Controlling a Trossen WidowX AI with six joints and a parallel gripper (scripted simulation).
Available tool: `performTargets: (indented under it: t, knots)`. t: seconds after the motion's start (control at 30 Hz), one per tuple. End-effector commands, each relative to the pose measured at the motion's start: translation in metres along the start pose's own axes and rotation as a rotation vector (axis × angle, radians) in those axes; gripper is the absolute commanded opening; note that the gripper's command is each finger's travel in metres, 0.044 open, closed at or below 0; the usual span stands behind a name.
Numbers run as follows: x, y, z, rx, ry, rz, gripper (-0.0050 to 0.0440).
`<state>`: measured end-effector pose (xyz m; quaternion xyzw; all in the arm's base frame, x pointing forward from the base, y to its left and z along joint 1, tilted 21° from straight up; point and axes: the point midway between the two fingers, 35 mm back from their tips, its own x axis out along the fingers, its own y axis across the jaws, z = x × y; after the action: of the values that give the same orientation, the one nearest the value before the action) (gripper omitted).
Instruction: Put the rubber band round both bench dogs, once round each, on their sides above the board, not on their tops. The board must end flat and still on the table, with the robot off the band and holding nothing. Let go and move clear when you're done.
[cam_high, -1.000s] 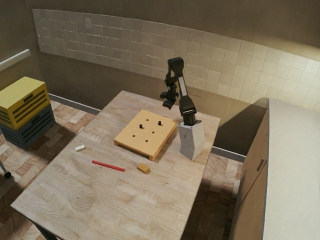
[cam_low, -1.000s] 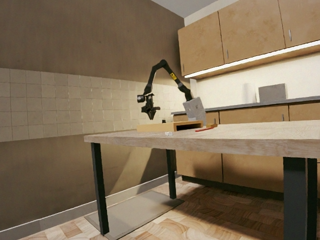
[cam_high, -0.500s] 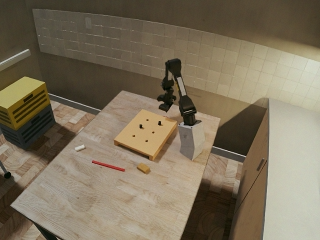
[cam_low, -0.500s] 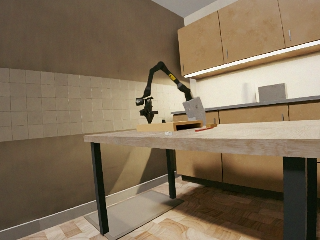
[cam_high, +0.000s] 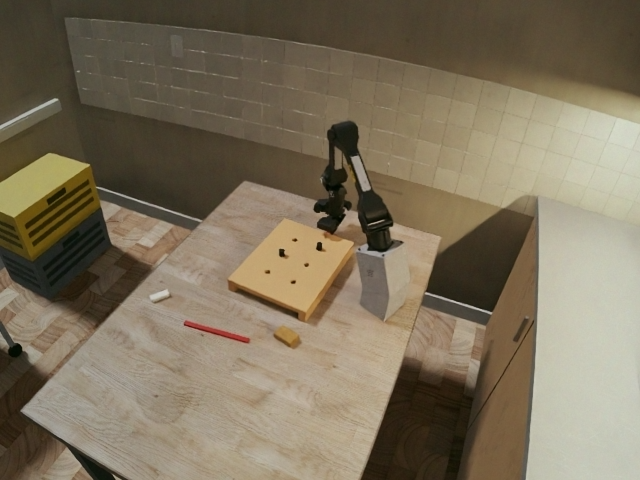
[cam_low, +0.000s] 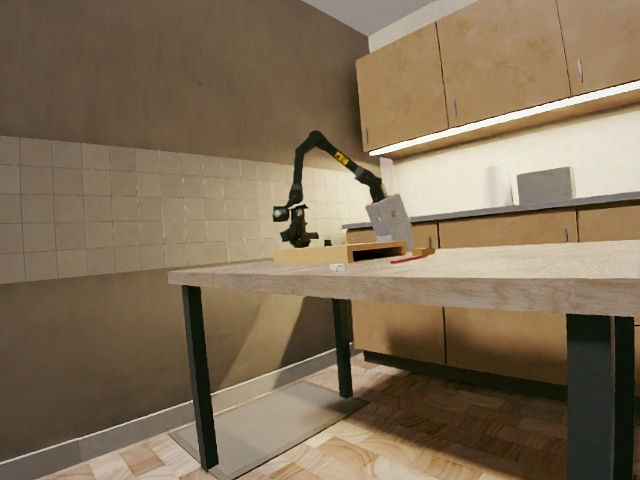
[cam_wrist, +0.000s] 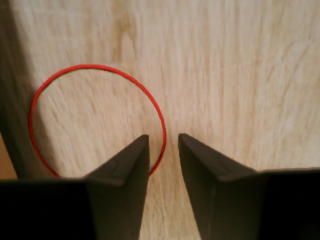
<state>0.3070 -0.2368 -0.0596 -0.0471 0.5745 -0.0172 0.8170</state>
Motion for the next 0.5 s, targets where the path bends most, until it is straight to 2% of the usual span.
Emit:
performTargets:
  t: [0.0, 0.47]
  knots:
    - [0.0003, -0.0048, 0.0072, -0.004, -0.015, -0.017, 0.008]
    - [0.0041, -0.0052, 0.0069, -0.004, -0.015, -0.017, 0.008]
